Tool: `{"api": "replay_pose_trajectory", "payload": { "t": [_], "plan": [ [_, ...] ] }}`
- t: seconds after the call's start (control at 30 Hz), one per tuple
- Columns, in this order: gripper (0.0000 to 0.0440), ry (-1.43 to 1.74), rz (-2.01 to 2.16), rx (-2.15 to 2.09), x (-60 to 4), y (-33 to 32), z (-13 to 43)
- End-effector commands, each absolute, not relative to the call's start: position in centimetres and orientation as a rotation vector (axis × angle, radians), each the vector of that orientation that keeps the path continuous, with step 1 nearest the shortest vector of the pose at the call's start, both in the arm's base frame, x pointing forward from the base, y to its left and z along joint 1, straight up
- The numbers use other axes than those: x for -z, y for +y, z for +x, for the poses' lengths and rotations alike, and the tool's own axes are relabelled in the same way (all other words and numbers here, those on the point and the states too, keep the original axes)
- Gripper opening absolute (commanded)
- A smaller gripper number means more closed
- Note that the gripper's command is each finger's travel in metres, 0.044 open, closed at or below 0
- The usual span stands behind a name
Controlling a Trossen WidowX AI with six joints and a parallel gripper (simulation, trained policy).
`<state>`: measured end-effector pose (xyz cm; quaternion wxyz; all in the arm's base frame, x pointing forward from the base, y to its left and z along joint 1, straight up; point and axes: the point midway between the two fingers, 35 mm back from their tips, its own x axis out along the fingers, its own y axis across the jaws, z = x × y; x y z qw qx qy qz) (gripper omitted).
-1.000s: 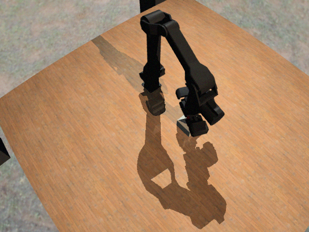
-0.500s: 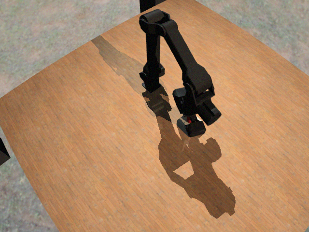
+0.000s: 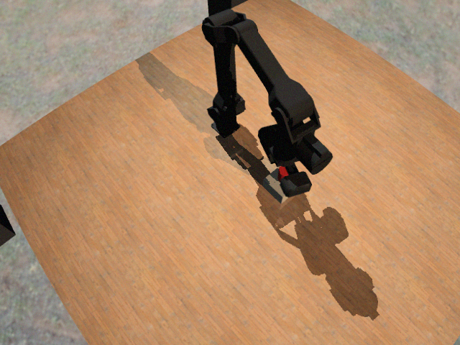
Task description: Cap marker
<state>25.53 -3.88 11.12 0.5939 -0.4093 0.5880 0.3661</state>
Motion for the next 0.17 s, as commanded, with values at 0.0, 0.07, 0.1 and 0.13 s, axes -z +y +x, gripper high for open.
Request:
{"api": "replay_pose_trajectory", "payload": {
  "t": [0.0,0.07,0.1,0.13],
  "plan": [
    [0.0440,1.353,-0.971,-0.844,-12.17,-3.97,25.64],
    [0.0440,1.345,-0.978,-0.844,-12.59,-3.95,25.63],
    [0.0440,1.341,-0.982,-0.844,-12.80,-3.94,25.62],
    [0.0440,1.337,-0.985,-0.843,-13.01,-3.94,25.62]
  ]
}}
